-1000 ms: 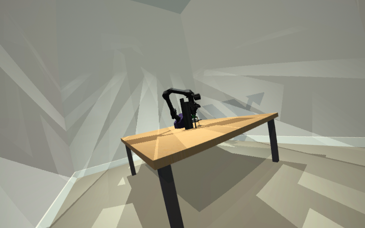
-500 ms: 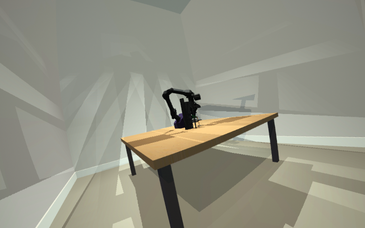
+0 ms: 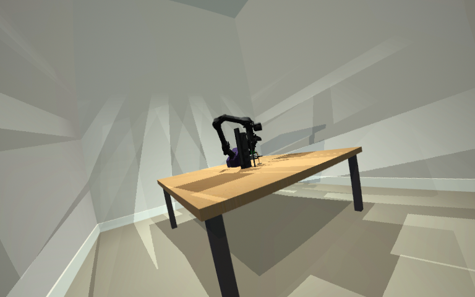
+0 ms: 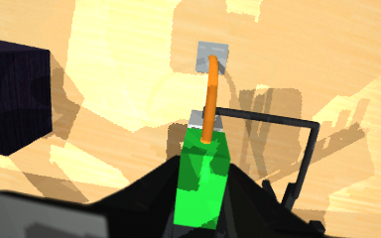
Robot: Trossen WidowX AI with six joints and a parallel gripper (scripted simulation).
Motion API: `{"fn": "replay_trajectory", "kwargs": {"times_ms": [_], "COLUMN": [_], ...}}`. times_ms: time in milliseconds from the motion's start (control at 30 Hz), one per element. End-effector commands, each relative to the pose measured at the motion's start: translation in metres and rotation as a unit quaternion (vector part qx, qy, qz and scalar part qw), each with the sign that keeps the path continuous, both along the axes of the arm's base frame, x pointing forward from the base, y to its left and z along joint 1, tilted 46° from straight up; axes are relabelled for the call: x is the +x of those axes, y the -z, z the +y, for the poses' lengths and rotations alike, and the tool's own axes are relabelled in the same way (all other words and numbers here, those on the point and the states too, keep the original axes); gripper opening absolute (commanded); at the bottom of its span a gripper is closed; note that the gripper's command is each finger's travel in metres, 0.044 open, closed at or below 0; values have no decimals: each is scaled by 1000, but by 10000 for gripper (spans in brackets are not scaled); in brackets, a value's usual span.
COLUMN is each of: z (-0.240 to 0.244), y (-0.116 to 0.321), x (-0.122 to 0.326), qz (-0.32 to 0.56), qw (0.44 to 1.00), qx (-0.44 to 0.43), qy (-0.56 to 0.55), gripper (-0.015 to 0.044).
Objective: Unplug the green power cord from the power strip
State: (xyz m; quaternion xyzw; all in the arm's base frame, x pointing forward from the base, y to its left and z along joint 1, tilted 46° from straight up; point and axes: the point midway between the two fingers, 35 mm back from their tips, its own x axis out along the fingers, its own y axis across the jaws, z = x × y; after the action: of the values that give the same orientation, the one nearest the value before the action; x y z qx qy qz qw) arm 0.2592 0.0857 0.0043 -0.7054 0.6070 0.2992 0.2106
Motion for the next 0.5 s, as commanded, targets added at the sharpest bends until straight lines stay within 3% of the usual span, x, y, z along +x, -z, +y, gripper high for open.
{"fn": "replay_trajectory", "kwargs": {"times_ms": [0,467], "z": [19,37], "y": [12,26], "x": [-3,-7], "qz": [1,2], "qw": [1000,1000], "qx": [22,23], "qy": [-3,-4], "gripper": [0,0]}}
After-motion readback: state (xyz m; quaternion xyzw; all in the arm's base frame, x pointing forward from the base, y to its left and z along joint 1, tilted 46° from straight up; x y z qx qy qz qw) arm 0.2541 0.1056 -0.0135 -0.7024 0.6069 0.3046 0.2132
